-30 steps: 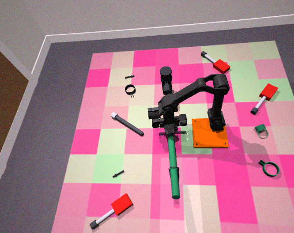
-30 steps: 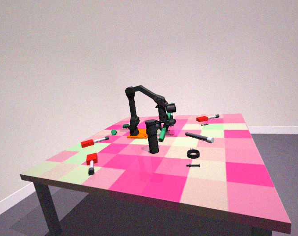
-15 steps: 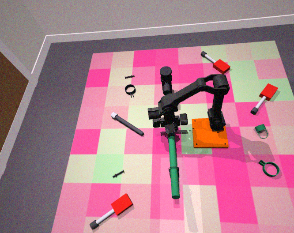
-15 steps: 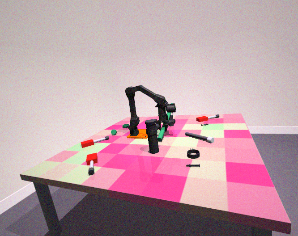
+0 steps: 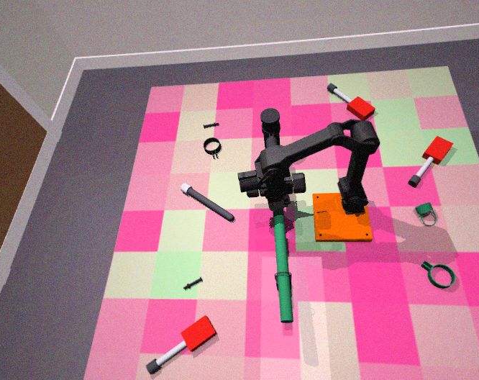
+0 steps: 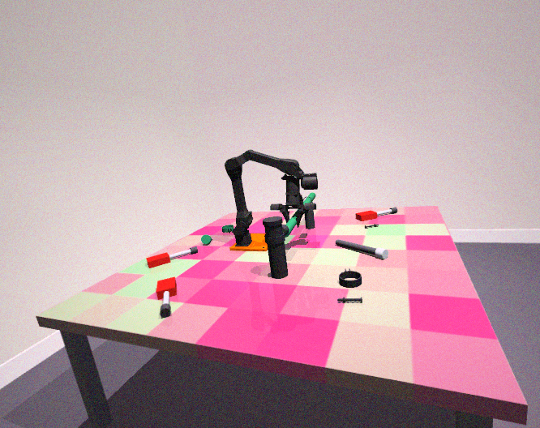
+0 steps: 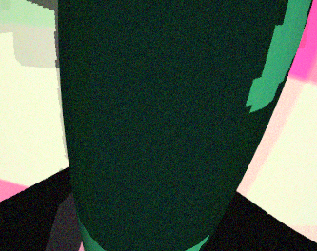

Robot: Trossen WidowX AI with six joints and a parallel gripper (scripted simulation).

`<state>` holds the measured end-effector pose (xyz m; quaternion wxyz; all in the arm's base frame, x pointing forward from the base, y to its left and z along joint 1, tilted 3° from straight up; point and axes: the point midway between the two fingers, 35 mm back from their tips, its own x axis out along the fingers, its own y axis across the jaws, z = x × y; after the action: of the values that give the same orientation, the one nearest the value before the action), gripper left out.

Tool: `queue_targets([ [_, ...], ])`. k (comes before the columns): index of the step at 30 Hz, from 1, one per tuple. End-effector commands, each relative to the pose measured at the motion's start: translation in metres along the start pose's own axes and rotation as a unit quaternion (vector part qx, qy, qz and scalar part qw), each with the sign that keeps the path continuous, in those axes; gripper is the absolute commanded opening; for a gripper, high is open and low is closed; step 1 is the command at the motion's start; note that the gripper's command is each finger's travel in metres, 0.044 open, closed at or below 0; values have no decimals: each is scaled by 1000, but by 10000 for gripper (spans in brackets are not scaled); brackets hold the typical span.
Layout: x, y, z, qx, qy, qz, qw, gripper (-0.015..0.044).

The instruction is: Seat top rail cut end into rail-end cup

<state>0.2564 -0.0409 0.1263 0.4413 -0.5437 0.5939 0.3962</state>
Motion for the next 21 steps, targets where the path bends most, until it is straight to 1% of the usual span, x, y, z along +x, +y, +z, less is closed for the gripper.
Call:
queue_targets([
  [1, -15, -1, -9, 5, 18, -14, 1000, 0],
  [21, -8, 1, -5, 2, 13, -3, 1000, 0],
])
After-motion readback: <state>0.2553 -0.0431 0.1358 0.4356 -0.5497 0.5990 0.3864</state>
